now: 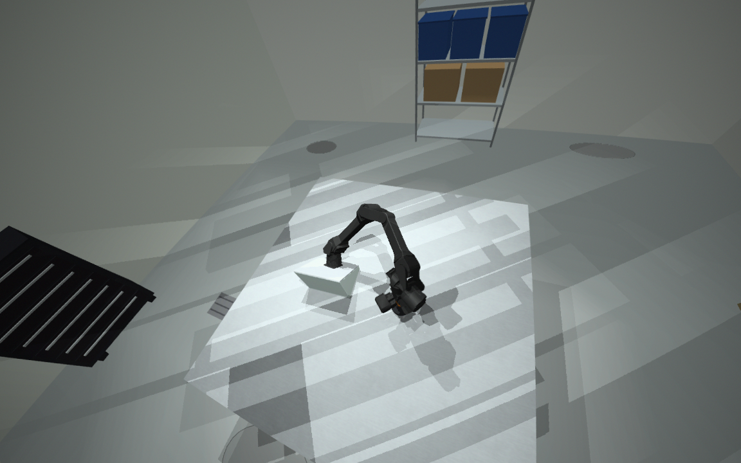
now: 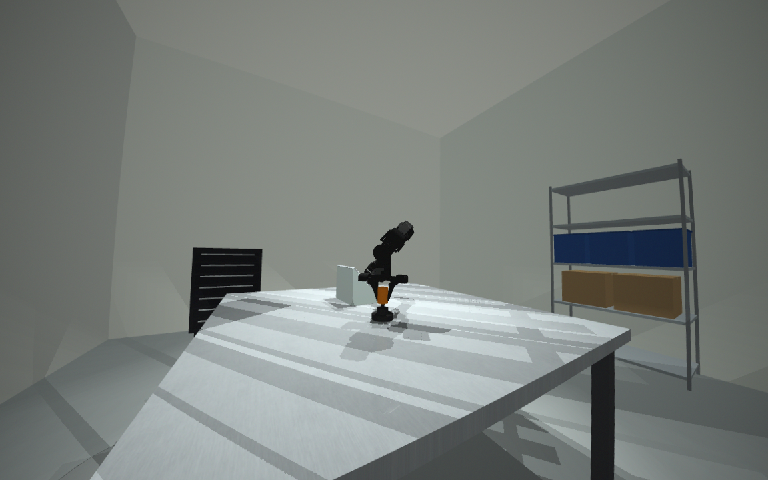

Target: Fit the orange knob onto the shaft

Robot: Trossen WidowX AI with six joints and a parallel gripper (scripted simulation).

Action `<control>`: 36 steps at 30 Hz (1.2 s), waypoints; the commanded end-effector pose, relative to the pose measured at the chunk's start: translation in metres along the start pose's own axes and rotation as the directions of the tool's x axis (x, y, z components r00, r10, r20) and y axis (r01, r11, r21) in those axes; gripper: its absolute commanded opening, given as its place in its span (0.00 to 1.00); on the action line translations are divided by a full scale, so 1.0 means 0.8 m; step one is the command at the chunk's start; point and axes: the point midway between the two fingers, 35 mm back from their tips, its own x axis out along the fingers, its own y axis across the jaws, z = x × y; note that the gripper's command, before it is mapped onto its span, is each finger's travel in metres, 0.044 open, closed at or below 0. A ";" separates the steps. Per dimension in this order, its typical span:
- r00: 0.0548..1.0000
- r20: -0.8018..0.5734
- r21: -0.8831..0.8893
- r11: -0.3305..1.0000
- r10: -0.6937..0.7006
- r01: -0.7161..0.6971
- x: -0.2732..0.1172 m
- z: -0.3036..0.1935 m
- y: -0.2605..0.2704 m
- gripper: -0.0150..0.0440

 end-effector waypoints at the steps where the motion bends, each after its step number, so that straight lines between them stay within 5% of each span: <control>1: 1.000 0.003 0.005 1.000 0.003 -0.003 0.000 0.001 -0.001 0.25; 8: 1.000 0.003 0.014 1.000 0.003 -0.003 -0.006 -0.002 -0.001 0.25; 15: 1.000 0.003 0.213 0.977 0.003 -0.003 -0.008 -0.006 0.000 0.25; 36: 1.000 0.003 0.213 0.977 0.003 -0.003 -0.005 0.000 -0.001 0.25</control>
